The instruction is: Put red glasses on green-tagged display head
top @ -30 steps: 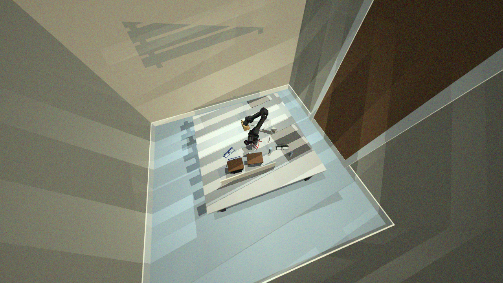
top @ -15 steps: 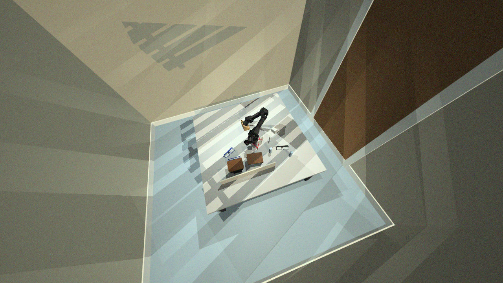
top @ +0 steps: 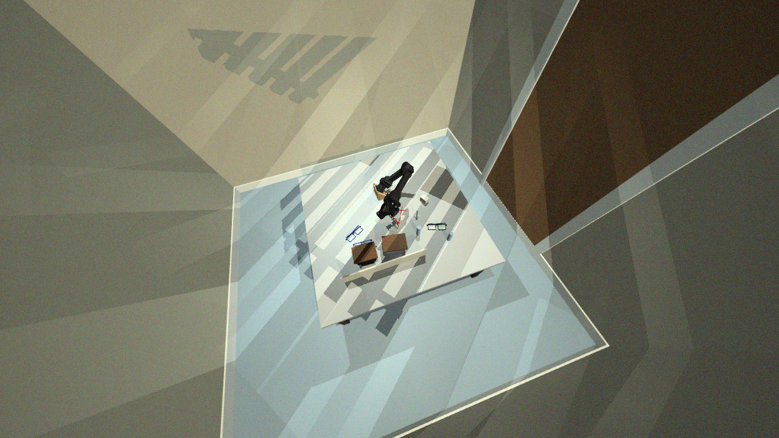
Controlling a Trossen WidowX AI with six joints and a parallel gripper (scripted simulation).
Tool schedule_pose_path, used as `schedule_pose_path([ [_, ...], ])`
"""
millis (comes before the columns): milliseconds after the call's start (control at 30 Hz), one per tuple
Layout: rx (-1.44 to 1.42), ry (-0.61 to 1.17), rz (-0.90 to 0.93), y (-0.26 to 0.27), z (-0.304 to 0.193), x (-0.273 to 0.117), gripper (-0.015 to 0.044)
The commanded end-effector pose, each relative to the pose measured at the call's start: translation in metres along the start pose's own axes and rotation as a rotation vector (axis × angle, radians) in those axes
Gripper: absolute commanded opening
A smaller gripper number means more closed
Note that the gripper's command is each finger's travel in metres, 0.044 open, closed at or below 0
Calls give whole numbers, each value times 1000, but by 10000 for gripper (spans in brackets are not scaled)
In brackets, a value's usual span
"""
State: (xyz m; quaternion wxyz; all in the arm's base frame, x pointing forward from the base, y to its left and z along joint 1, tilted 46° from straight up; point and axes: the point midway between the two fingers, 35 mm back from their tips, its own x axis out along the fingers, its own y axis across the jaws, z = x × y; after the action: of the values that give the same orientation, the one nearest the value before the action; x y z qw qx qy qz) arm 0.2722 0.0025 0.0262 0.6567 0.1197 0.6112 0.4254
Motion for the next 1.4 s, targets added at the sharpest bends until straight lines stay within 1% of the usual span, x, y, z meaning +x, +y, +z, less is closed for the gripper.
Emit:
schedule_pose_path([
  [0, -8, -4, -9, 0, 1, -22, 0],
  [133, -9, -5, -7, 0, 2, -35, 0],
  [367, -8, -5, -10, 10, 10, -36, 0],
  [733, -6, -5, -17, 82, 43, -36, 0],
  [1033, -9, -7, -1, 144, 55, -35, 0],
  [1367, -9, -7, -1, 145, 55, -33, 0],
])
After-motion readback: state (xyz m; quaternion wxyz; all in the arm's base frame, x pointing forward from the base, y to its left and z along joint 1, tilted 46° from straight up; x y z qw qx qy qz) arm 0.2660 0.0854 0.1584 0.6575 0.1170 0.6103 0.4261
